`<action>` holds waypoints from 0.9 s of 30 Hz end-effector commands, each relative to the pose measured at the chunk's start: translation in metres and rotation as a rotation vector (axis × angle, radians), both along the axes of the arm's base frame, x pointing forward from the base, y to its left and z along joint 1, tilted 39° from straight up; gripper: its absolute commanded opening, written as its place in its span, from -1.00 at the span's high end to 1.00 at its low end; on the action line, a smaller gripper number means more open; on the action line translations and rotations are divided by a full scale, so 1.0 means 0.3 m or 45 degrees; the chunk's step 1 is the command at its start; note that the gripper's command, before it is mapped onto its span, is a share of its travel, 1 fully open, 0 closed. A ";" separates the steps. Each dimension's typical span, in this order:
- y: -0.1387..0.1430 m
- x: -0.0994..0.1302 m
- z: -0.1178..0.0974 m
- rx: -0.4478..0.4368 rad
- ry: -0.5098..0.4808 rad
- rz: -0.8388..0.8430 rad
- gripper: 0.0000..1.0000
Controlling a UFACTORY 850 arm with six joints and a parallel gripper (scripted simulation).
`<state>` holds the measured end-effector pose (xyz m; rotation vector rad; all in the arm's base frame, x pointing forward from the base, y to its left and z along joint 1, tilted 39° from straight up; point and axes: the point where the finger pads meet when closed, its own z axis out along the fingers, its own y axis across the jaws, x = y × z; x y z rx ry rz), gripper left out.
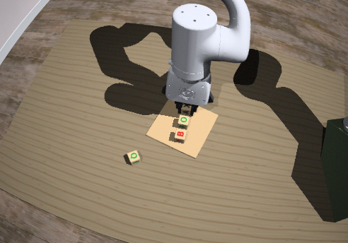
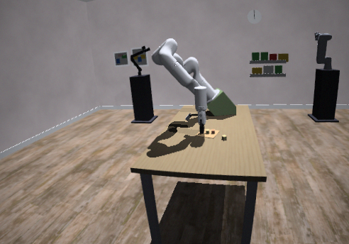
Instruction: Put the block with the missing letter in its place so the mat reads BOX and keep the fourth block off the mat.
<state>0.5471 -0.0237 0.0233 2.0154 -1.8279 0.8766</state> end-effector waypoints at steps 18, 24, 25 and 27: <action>0.000 0.002 0.000 0.000 -0.001 0.001 0.57; -0.003 0.004 -0.005 0.000 -0.001 0.001 0.57; -0.004 0.004 -0.006 0.000 -0.001 0.001 0.57; -0.005 0.004 -0.007 0.000 -0.001 0.001 0.57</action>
